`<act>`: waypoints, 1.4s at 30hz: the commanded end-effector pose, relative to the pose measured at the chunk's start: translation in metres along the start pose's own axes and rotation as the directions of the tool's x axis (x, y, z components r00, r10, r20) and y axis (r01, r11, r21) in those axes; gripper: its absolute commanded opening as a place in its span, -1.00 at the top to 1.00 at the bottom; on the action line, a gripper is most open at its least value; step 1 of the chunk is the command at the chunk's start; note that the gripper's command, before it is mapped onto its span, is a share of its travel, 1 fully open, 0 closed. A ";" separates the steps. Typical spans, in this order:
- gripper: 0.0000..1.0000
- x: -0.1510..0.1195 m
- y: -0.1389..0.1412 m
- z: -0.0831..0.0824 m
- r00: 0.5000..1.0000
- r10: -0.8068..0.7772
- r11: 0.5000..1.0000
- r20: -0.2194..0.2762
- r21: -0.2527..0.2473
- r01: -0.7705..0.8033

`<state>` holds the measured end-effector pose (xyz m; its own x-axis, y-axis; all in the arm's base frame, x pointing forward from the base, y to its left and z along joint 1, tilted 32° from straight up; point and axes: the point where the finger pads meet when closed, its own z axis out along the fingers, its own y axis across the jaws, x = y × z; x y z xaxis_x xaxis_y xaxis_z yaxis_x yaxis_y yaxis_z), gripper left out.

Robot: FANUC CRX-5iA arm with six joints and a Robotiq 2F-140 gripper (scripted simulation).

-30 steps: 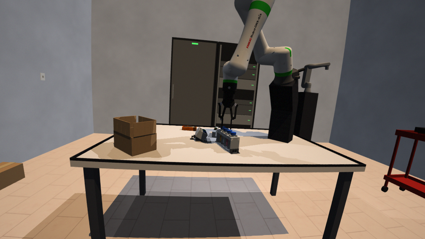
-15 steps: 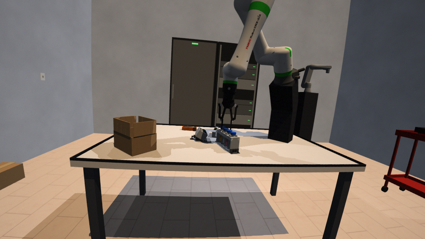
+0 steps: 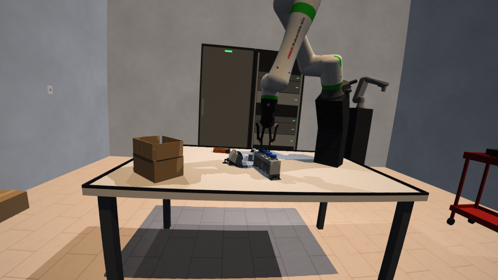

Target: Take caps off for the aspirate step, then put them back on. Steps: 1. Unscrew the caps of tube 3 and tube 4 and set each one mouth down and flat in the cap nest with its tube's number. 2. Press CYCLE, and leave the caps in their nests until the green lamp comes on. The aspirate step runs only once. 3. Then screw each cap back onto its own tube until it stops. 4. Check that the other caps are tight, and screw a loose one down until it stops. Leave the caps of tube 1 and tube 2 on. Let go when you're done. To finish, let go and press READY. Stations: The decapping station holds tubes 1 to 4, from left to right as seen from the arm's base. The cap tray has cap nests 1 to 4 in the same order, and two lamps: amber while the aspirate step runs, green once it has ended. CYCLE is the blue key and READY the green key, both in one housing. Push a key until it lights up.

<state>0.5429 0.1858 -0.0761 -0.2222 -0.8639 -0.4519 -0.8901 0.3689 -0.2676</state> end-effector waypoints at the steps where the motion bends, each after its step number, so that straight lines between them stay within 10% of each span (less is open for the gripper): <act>1: 0.41 0.000 -0.001 0.000 1.000 0.000 1.000 0.001 0.001 0.000; 13: 0.41 0.000 -0.001 0.000 1.000 0.000 1.000 0.001 0.001 0.000; 18: 0.41 0.000 -0.001 0.000 0.969 -0.248 0.969 0.000 0.001 0.248; 29: 0.41 0.000 -0.001 0.000 0.768 -0.640 0.768 -0.001 0.001 0.640; 36: 0.41 0.000 -0.001 0.000 0.500 -0.866 0.500 -0.001 0.001 0.866; 42: 0.41 0.000 -0.001 0.000 0.500 -0.866 0.500 -0.001 0.001 0.866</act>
<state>0.5431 0.1865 -0.0758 0.6228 -0.7816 0.0351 -0.6630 -0.5511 -0.5067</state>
